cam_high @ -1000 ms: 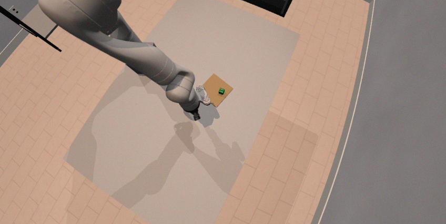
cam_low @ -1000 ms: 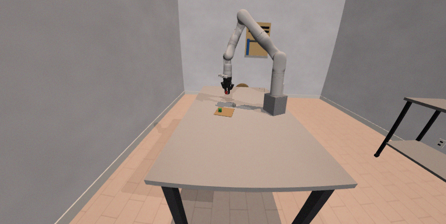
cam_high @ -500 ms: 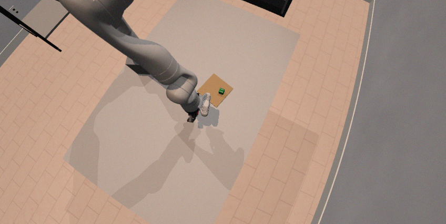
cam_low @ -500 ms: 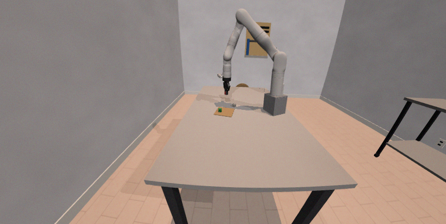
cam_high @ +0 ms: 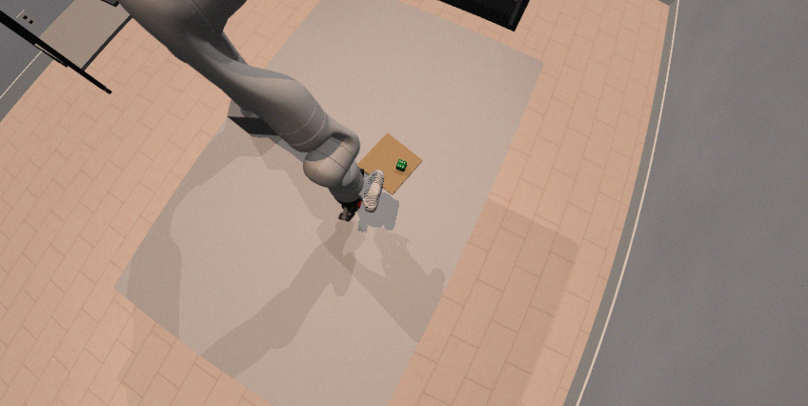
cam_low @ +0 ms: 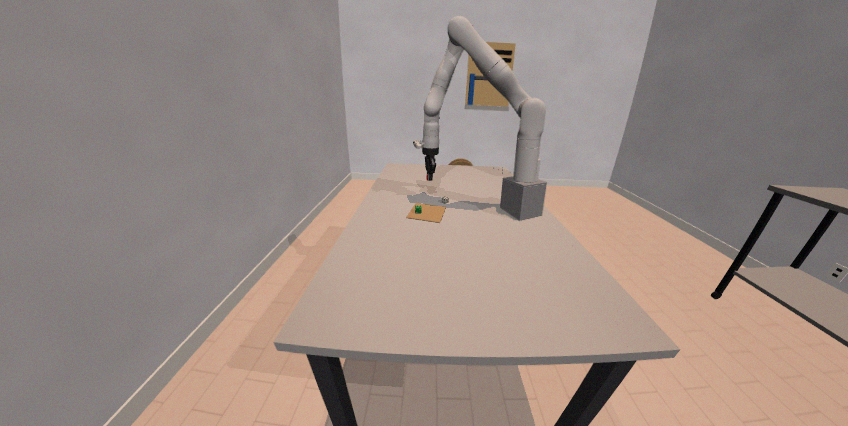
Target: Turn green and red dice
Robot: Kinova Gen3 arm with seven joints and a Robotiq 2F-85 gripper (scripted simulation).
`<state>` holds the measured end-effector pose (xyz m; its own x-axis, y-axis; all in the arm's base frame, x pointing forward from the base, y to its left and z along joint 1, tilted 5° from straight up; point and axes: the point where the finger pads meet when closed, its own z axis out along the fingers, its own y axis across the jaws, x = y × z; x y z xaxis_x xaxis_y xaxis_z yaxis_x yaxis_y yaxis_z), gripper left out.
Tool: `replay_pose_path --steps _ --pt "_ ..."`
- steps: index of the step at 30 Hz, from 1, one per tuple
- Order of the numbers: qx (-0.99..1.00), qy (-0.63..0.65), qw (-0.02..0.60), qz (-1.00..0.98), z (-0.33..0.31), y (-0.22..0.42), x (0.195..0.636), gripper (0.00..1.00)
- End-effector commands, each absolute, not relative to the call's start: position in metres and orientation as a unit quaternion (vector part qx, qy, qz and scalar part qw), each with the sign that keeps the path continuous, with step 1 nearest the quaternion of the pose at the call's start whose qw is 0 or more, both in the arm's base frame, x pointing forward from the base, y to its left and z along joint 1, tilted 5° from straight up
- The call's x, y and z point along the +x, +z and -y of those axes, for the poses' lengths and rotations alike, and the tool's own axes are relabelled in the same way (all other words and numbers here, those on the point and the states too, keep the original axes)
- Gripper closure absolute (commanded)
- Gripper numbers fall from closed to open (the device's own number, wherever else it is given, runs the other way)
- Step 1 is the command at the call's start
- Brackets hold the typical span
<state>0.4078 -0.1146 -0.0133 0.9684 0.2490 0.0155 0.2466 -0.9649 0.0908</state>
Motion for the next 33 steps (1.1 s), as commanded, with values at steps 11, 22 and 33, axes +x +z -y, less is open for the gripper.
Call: replay_pose_path --steps 11,22,33 --pt "0.991 0.032 0.042 -0.126 0.1151 -0.0135 0.4083 0.79" --pt "0.989 0.072 0.037 -0.128 0.1149 -0.0133 0.4078 0.79" --pt "0.982 0.132 0.029 -0.13 0.115 -0.0139 0.4072 0.79"
